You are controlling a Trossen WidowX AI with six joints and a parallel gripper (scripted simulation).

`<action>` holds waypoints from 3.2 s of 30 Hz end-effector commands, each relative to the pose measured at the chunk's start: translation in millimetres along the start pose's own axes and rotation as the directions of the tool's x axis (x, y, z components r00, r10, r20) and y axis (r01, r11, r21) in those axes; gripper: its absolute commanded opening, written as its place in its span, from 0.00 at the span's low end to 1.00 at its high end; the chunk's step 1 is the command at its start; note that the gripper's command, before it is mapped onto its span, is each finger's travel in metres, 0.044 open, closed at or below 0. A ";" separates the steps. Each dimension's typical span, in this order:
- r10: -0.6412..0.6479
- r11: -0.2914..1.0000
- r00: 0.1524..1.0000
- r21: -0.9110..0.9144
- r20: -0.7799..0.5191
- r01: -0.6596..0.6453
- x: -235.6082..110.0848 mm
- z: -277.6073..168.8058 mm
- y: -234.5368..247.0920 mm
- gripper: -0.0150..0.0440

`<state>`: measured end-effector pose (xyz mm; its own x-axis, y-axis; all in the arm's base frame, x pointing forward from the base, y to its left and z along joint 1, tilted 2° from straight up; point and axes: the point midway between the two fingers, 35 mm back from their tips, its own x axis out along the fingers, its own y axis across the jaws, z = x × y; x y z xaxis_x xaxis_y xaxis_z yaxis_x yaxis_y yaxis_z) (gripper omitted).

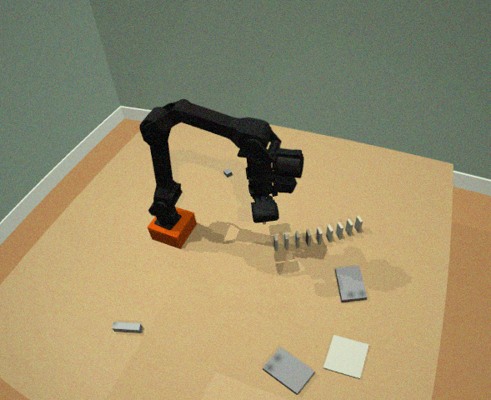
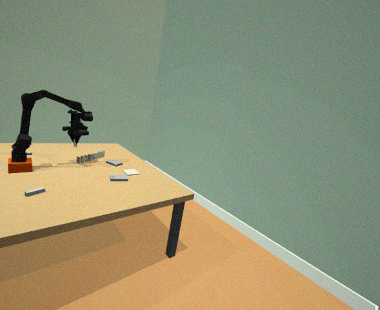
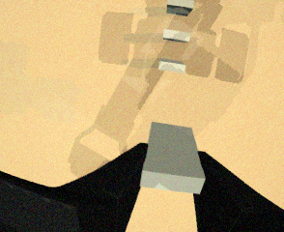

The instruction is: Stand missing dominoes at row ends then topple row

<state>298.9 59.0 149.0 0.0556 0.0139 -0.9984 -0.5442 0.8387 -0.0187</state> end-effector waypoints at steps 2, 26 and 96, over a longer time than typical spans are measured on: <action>0.004 1.000 1.000 -0.007 -0.003 -0.004 20.2 2.0 -1.3 0.44; 0.004 1.000 1.000 -0.007 -0.004 -0.004 125.7 -3.1 1.0 0.44; 0.004 0.007 1.000 1.000 -0.007 0.007 58.5 -40.6 -0.4 0.25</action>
<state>269.2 37.4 87.2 0.0381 0.0092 -0.9992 0.8203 0.5708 0.0366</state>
